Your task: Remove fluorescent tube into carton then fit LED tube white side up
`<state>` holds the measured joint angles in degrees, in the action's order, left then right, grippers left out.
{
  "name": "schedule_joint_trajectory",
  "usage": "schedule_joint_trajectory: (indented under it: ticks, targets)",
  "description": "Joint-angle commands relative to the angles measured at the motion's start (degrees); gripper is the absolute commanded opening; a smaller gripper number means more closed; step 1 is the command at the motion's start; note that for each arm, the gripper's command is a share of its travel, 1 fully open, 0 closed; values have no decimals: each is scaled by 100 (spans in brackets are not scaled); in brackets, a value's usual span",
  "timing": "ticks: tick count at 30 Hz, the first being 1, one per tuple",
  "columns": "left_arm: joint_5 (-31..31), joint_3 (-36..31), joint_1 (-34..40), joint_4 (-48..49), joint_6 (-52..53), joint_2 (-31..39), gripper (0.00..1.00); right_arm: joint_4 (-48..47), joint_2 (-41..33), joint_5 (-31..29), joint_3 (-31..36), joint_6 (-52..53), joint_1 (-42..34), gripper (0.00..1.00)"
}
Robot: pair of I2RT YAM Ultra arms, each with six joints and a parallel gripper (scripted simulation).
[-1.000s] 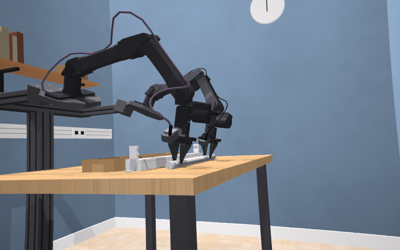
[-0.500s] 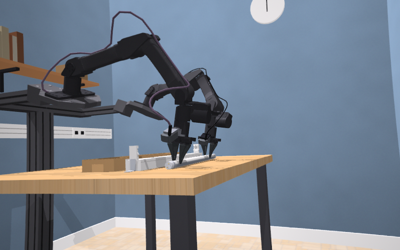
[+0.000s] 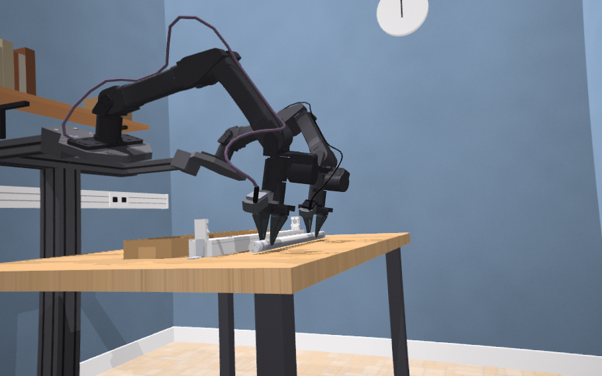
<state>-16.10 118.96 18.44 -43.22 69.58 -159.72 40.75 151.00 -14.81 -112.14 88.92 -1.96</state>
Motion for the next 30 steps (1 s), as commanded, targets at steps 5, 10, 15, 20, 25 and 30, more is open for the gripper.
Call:
schedule_joint_trajectory:
  ticks: [5, 10, 15, 20, 25, 30]
  targets:
    - [34, -59, 130, -127, -36, 88, 11, 48, -237, -66, -155, -4, -96, 11]
    - [9, -22, 138, -156, -36, 182, 11, 108, -267, -76, 48, 46, -96, 11]
    - [14, -140, 151, -194, -78, 231, 11, 133, -307, -81, 172, 64, -114, 11]
    - [27, -202, 160, -203, -2, 289, 11, 142, -363, -82, 147, 71, -122, 11]
    - [28, -218, 169, 23, -10, 302, 11, -53, -383, -82, 232, 58, -127, 11]
    - [39, -255, 174, -223, -73, 349, 11, 158, -416, -85, 169, 85, -134, 11]
